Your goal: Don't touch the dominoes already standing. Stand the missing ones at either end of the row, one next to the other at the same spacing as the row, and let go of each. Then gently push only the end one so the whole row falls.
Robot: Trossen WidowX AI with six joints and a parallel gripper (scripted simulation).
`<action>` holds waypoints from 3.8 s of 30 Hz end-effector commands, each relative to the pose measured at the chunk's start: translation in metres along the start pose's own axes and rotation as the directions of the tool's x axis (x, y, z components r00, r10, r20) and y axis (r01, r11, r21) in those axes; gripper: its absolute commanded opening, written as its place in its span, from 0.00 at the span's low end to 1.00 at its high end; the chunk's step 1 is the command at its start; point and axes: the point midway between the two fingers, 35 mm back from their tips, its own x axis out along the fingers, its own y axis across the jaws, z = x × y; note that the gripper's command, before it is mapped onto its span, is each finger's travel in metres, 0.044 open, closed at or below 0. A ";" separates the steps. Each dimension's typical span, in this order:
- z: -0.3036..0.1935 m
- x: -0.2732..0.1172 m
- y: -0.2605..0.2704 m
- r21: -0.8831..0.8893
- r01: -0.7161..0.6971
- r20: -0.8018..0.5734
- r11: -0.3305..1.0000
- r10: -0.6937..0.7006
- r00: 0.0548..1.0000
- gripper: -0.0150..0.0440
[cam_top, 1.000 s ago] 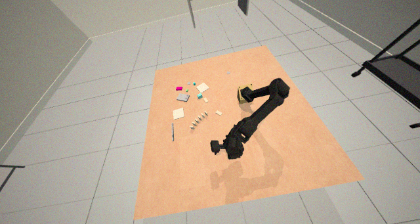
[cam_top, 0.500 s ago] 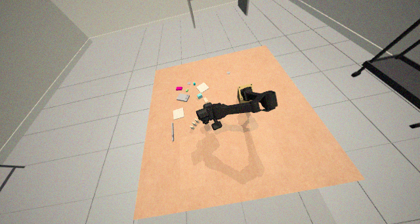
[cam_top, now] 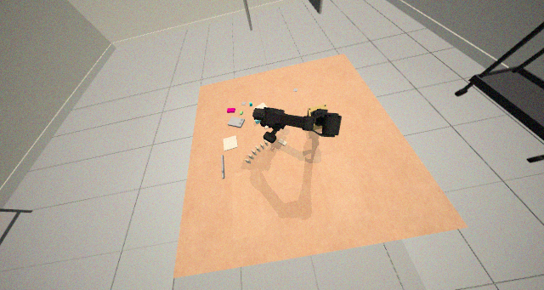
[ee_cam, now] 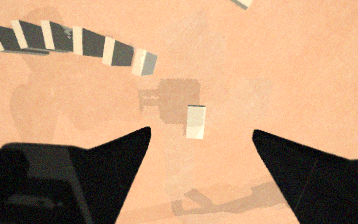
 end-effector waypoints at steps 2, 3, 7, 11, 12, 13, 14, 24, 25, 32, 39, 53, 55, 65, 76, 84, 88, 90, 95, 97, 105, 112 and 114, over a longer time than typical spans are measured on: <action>0.000 0.001 -0.002 0.030 -0.004 -0.012 1.000 0.005 1.000 1.00; 0.000 0.002 -0.002 0.030 -0.004 -0.012 1.000 0.004 1.000 1.00; 0.002 0.030 -0.001 0.030 -0.003 -0.009 1.000 0.003 1.000 1.00; -0.001 0.061 -0.001 0.030 -0.005 -0.012 1.000 0.006 1.000 1.00; -0.001 0.064 -0.001 0.030 -0.006 -0.013 1.000 0.006 1.000 1.00; -0.003 0.065 -0.001 0.030 -0.006 -0.013 1.000 0.007 1.000 1.00; -0.004 0.066 -0.001 0.030 -0.006 -0.013 1.000 0.007 1.000 1.00; -0.004 0.077 -0.001 0.030 -0.006 -0.014 1.000 0.007 1.000 1.00; -0.004 0.079 -0.001 0.030 -0.007 -0.014 1.000 0.007 1.000 1.00; -0.004 0.081 -0.001 0.030 -0.007 -0.014 1.000 0.007 1.000 1.00; -0.004 0.081 -0.001 0.030 -0.007 -0.014 1.000 0.007 1.000 0.78; -0.004 0.081 -0.001 0.030 -0.007 -0.014 1.000 0.007 1.000 0.44; -0.004 0.081 -0.001 0.030 -0.007 -0.014 1.000 0.007 1.000 0.44; -0.005 -0.008 -0.004 0.030 -0.004 -0.012 1.000 0.004 1.000 0.44; -0.006 -0.080 -0.007 0.032 -0.002 -0.011 1.000 0.002 1.000 0.44; -0.049 -0.081 0.056 -0.293 0.015 0.007 0.956 -0.013 1.000 0.44; -0.102 -0.081 0.097 -0.542 0.002 -0.001 0.840 -0.003 1.000 0.44; -0.125 -0.082 0.109 -0.625 -0.010 -0.011 0.780 0.004 1.000 0.44; -0.132 -0.082 0.113 -0.652 -0.015 -0.015 0.758 0.007 1.000 0.44; -0.132 -0.082 0.113 -0.652 -0.015 -0.015 0.758 0.007 1.000 0.44; -0.125 -0.065 0.104 -0.700 0.113 0.089 0.706 -0.071 0.994 0.44; -0.115 -0.047 0.097 -0.732 0.261 0.236 0.629 -0.124 0.964 0.44; -0.112 -0.042 0.096 -0.736 0.299 0.280 0.607 -0.129 0.951 0.44</action>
